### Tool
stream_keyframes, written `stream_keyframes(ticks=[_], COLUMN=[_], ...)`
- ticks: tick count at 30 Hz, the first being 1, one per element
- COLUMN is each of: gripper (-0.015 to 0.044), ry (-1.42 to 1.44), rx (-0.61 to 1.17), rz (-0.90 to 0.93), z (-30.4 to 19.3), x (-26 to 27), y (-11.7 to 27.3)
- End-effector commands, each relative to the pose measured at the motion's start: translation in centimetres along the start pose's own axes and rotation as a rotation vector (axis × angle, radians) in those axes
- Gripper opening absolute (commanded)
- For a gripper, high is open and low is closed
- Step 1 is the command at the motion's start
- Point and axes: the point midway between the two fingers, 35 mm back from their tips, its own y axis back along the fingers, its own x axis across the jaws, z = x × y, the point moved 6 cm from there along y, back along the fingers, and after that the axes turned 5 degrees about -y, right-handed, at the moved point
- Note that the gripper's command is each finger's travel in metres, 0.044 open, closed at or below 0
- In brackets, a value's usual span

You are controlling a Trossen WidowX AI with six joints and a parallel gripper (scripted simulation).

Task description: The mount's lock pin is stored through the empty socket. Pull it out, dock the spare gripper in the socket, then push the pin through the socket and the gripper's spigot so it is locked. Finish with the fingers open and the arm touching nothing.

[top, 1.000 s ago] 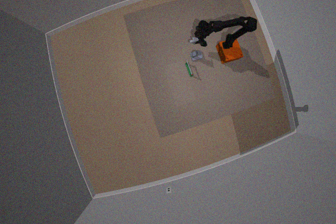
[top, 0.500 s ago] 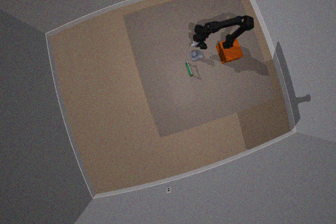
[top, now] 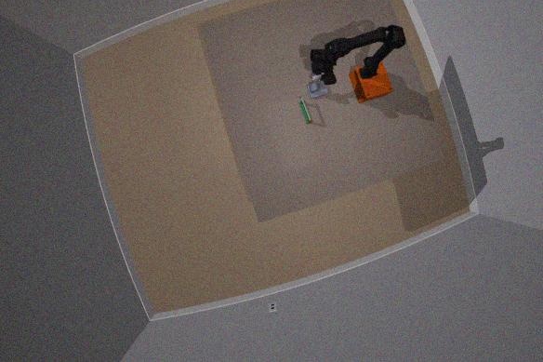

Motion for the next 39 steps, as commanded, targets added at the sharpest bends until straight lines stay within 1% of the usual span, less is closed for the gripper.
stream_keyframes(ticks=[1, 21, 26, 31, 39], gripper=[0.0000, 0.0000, 0.0000, 0.0000, 0.0000], ry=[0.005, 0.052, 0.054, 0.057, 0.056], rx=[0.057, 0.332, 0.340, 0.335, 0.334], rz=[-0.019, -0.160, -0.166, -0.160, -0.160], z=[0.2, -0.2, -0.2, 0.3, 0.7], x=[1.0, 5.6, 5.8, 5.8, 5.6], y=[0.5, 2.8, 2.8, 1.7, 1.1])
